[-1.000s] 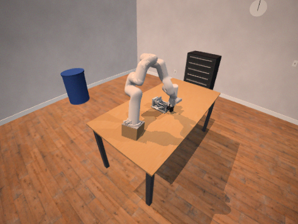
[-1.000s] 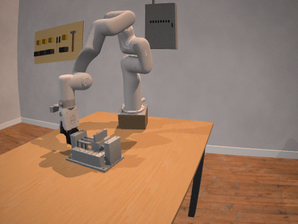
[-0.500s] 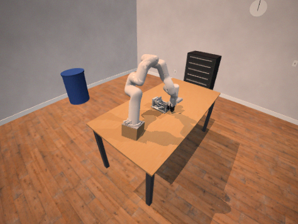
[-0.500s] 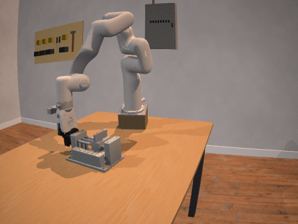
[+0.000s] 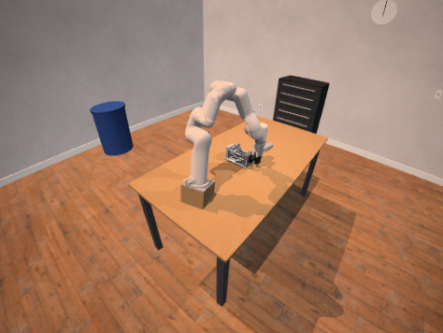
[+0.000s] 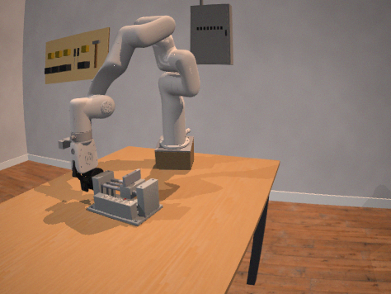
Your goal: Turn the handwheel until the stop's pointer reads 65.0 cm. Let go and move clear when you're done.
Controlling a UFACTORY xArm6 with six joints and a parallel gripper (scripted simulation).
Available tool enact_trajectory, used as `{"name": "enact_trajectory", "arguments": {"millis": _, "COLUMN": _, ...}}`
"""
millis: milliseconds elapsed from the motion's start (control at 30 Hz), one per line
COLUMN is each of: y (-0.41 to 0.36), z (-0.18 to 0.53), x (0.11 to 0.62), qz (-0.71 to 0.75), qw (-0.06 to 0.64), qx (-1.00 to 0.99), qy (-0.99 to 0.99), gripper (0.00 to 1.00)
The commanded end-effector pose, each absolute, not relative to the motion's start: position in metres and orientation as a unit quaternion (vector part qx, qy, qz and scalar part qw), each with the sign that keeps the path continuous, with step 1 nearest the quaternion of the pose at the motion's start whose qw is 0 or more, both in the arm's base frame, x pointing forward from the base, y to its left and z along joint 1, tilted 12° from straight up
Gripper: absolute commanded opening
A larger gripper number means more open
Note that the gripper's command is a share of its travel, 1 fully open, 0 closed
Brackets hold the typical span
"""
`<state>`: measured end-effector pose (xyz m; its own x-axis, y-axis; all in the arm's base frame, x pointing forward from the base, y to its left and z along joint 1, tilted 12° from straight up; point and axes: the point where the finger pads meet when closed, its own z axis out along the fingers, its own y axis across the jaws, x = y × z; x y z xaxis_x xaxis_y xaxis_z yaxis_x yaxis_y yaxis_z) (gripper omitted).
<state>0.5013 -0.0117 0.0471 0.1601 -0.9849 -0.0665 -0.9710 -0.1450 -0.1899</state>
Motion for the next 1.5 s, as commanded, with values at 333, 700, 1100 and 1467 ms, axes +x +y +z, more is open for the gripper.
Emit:
{"name": "enact_trajectory", "arguments": {"millis": 333, "y": -0.013, "z": 0.072, "x": 0.505, "qz": -0.039, "qw": 0.096, "qx": -0.756, "qy": 0.647, "gripper": 0.06}}
{"name": "enact_trajectory", "arguments": {"millis": 700, "y": -0.015, "z": 0.083, "x": 0.498, "qz": -0.039, "qw": 0.096, "qx": -0.756, "qy": 0.647, "gripper": 0.06}}
{"name": "enact_trajectory", "arguments": {"millis": 1100, "y": -0.017, "z": 0.088, "x": 0.488, "qz": -0.039, "qw": 0.096, "qx": -0.756, "qy": 0.647, "gripper": 0.06}}
{"name": "enact_trajectory", "arguments": {"millis": 1467, "y": -0.018, "z": 0.090, "x": 0.479, "qz": -0.039, "qw": 0.096, "qx": -0.756, "qy": 0.647, "gripper": 0.06}}
